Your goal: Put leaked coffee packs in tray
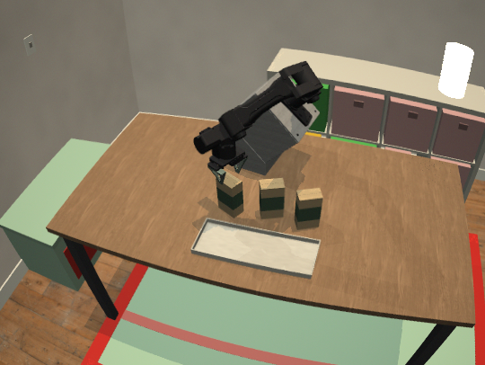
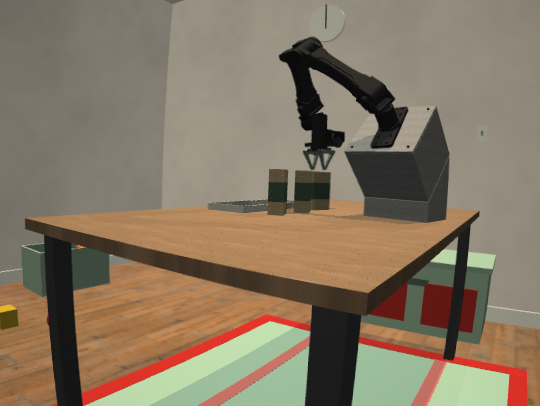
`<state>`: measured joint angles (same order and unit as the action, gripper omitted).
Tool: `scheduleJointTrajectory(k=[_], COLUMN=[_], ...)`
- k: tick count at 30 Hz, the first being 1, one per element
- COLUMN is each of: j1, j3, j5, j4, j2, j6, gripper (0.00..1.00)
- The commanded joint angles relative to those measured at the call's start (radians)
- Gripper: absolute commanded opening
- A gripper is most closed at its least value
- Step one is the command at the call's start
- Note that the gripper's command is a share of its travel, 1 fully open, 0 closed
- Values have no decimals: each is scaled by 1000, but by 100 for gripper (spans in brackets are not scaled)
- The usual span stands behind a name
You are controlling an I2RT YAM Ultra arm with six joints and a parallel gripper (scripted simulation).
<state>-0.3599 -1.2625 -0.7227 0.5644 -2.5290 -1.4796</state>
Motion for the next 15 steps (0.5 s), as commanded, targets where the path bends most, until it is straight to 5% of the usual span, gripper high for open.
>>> scheduleJointTrajectory(k=[1, 15], j1=[-33, -31], j3=[-29, -28], j5=[9, 8], j4=[14, -10], j2=[6, -7], j6=[4, -4], gripper=[77, 77])
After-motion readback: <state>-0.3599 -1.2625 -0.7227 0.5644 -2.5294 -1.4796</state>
